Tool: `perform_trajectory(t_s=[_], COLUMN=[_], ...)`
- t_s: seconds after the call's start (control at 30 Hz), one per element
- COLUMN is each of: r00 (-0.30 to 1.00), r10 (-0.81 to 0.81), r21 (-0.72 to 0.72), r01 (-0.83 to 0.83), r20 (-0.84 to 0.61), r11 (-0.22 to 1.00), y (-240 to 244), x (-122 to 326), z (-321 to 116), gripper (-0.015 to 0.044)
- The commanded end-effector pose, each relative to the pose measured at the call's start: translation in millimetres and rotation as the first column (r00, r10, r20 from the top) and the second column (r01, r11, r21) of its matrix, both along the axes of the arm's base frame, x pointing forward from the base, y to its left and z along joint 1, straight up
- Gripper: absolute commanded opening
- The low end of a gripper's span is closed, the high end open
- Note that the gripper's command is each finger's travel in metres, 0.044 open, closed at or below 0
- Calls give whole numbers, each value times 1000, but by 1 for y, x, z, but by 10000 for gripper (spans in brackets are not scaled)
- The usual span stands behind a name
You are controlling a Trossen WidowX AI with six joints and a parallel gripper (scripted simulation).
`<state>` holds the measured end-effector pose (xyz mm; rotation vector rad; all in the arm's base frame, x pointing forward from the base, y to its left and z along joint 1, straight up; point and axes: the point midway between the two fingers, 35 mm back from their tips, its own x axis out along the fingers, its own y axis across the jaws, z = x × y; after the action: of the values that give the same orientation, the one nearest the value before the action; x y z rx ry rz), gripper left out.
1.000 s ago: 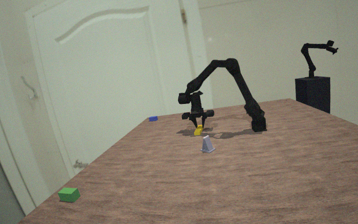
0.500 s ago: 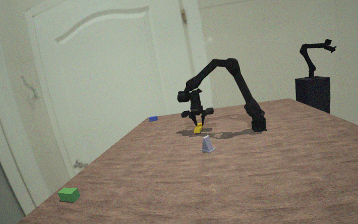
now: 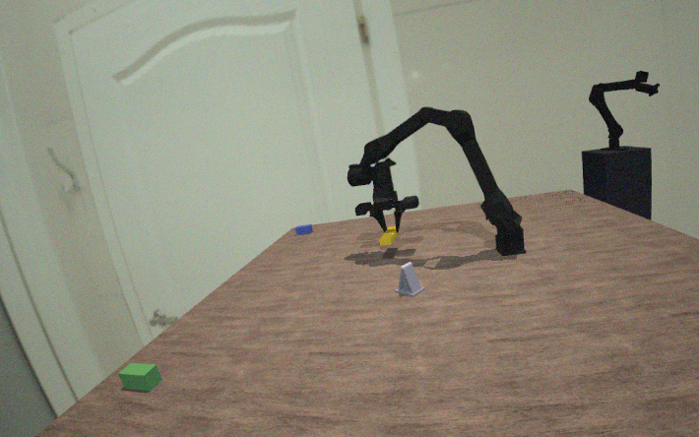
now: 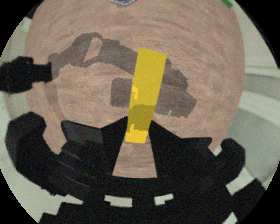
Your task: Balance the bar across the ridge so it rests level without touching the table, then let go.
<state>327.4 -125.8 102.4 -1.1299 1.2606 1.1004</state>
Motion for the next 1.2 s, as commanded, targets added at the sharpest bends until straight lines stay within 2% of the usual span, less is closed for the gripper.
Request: perform_trajectory(t_s=[0.0,0.7,1.17], r00=[1000,1000,982], r10=[2,5,186], r21=[-5,-3,-4], r01=[-2,-5,-186], r20=[18,18,17], r11=[1000,1000,982], y=[0,3,56], x=[2,-5,3], z=[14,62,62], gripper=[0,0,0])
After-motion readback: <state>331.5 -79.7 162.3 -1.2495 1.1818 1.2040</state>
